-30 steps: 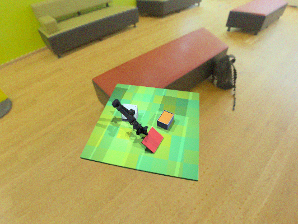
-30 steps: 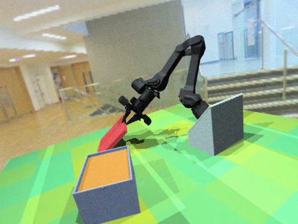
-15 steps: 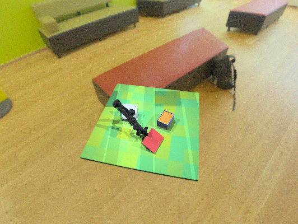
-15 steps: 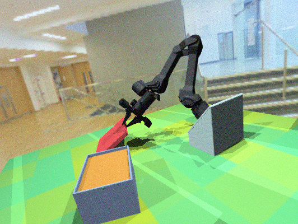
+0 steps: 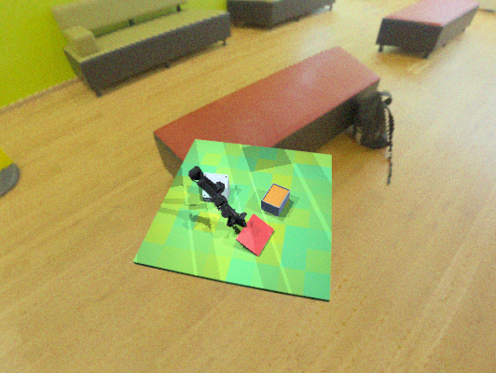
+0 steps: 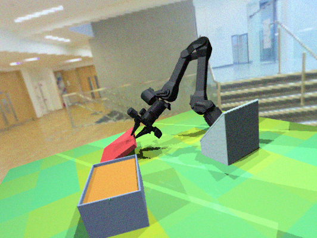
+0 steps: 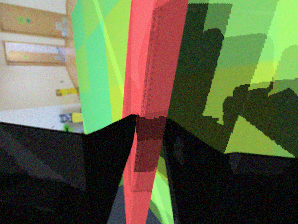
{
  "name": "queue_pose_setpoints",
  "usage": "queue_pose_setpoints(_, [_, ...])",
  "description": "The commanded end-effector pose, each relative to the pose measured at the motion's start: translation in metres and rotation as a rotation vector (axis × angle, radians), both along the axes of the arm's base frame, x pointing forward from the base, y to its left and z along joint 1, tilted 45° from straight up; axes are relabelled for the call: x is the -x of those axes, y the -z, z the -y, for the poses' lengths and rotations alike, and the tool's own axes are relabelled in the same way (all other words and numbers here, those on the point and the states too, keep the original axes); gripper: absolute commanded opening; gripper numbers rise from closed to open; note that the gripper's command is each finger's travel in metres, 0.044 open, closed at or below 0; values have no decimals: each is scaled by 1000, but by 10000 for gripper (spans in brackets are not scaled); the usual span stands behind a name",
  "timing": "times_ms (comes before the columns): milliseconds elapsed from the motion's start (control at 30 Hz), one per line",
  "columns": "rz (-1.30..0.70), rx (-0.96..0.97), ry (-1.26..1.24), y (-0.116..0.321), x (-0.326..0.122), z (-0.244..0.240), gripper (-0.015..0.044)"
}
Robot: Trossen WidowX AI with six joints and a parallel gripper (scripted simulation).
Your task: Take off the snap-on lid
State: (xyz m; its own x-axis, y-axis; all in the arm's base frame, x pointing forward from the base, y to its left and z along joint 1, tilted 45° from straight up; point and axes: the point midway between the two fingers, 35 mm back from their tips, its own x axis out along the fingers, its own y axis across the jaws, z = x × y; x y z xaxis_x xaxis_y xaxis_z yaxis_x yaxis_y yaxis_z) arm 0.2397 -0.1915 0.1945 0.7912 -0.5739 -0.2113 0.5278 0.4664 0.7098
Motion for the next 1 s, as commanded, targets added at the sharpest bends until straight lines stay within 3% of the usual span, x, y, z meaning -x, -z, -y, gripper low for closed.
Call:
queue_pose_setpoints(0, [-23,-14,10,12,2,4,0])
queue_pose_setpoints(667, [-23,-13,10,23,1,15,0])
queue_pose_setpoints(967, [-23,-13,10,13,-1,13,236])
